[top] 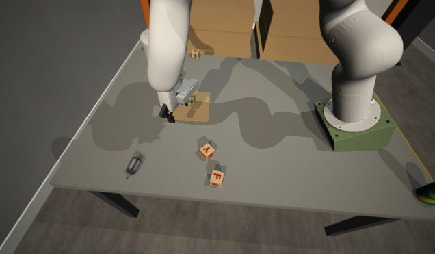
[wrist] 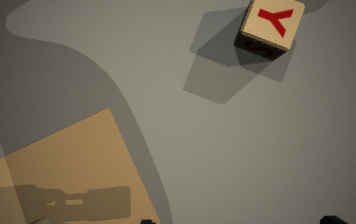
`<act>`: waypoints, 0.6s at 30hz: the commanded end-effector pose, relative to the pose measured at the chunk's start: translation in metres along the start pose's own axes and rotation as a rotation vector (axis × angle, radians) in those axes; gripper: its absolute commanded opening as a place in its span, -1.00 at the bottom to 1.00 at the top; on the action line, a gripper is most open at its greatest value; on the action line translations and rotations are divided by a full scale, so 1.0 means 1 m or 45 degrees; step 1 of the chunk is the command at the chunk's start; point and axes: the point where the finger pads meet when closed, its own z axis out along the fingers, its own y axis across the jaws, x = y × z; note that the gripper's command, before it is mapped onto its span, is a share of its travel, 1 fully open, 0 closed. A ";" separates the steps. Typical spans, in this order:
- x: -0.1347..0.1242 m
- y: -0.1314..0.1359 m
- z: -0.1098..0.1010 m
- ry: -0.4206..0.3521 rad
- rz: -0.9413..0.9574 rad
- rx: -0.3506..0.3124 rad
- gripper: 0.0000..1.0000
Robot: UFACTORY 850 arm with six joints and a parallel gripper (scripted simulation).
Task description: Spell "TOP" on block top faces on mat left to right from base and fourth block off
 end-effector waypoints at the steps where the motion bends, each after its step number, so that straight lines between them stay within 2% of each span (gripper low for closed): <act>1: -0.022 -0.021 0.001 0.022 -0.002 -0.012 1.00; 2: -0.022 -0.021 0.001 0.022 -0.002 -0.012 1.00; 3: -0.035 -0.035 0.002 0.025 -0.001 -0.014 1.00; 5: -0.035 -0.035 0.002 0.025 -0.001 -0.014 1.00; 6: -0.048 -0.050 0.002 0.026 -0.001 -0.018 1.00; 10: -0.048 -0.050 0.002 0.026 -0.001 -0.018 1.00; 12: -0.073 -0.079 0.001 0.024 -0.003 -0.030 1.00; 14: -0.073 -0.079 0.001 0.024 -0.003 -0.030 1.00; 15: -0.084 -0.093 0.001 0.020 -0.004 -0.038 1.00; 17: -0.084 -0.093 0.001 0.020 -0.004 -0.038 1.00; 18: -0.093 -0.105 0.000 0.015 -0.006 -0.046 1.00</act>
